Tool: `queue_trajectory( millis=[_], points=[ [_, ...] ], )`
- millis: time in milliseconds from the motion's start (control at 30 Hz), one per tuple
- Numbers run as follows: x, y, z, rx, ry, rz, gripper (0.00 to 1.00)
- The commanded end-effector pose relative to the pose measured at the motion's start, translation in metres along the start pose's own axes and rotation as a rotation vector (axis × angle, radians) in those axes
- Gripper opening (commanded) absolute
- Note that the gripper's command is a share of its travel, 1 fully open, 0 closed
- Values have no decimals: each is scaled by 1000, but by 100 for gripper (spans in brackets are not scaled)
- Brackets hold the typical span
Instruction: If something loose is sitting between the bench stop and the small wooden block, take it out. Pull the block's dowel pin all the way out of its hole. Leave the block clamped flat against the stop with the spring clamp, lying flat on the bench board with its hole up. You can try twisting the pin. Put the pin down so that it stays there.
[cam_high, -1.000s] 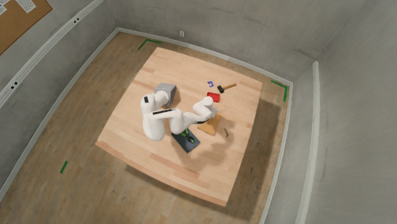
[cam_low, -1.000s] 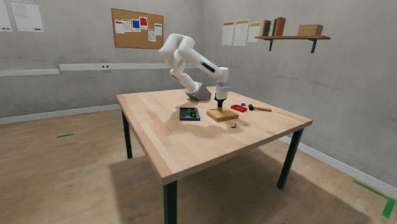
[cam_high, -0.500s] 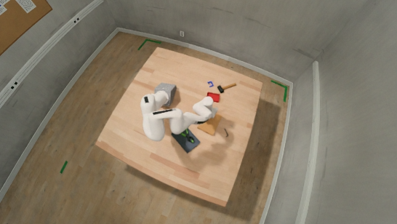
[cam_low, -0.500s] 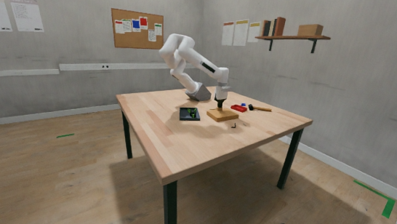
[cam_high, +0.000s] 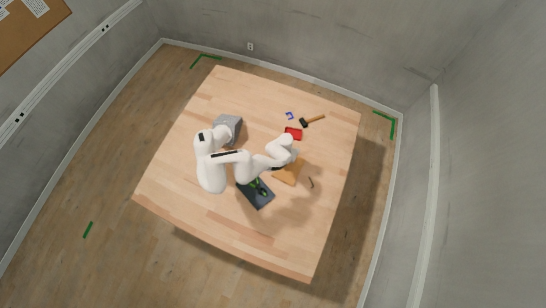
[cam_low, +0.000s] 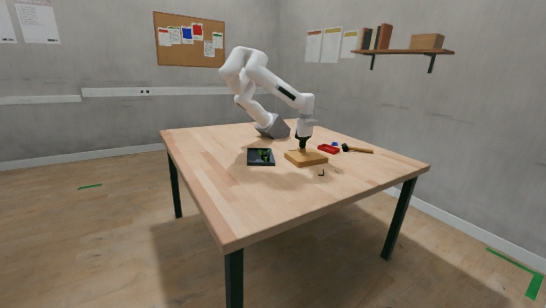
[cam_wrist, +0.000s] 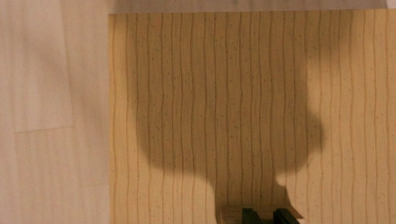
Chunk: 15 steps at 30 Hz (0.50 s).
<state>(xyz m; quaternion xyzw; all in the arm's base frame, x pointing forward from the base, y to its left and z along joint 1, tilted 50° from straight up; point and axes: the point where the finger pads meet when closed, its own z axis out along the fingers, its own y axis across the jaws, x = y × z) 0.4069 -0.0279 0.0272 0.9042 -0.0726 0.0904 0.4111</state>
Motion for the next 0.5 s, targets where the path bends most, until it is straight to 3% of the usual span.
queue_trajectory(
  millis=[0,400,433,467],
  points=[
    [1,0,-1,2,3,1,0],
    [1,0,-1,2,3,1,0],
    [1,0,-1,2,3,1,28],
    [1,0,-1,2,3,1,28]
  ],
)
